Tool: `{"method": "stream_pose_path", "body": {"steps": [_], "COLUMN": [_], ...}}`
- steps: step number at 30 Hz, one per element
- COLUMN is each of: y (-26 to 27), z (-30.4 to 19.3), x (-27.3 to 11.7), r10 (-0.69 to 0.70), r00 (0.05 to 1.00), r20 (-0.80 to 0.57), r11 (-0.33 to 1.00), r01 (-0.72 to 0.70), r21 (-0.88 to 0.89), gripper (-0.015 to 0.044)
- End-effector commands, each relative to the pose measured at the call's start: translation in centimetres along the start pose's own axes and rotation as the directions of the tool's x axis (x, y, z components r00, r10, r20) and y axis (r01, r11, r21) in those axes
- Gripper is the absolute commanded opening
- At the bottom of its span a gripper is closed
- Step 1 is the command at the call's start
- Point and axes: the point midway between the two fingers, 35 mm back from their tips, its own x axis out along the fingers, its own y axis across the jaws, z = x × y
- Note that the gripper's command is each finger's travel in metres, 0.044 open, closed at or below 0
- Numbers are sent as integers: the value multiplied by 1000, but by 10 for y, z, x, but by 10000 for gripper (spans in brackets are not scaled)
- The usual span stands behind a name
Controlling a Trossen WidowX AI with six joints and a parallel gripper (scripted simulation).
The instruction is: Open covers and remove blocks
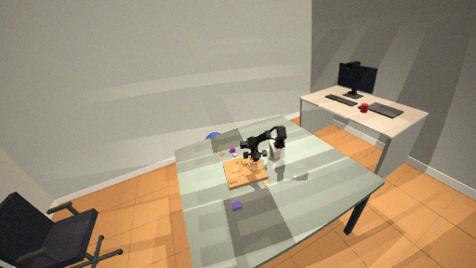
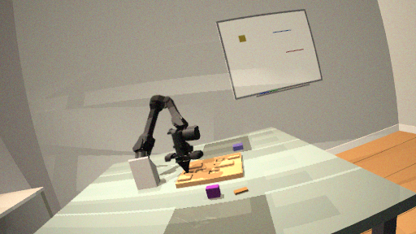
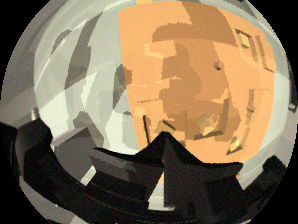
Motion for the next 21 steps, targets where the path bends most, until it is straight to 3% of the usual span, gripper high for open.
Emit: {"method": "stream_pose_path", "body": {"steps": [1,6,21], "y": [0,-1,-2], "z": [0,0,0], "x": [0,-6,-25], "r10": [0,-1,-5], "r00": [1000,1000,1000], "r20": [0,-1,-4], "r11": [1000,994,884], "r01": [0,1,2], "r21": [-4,-111,-467], "gripper": [26,144,144]}}
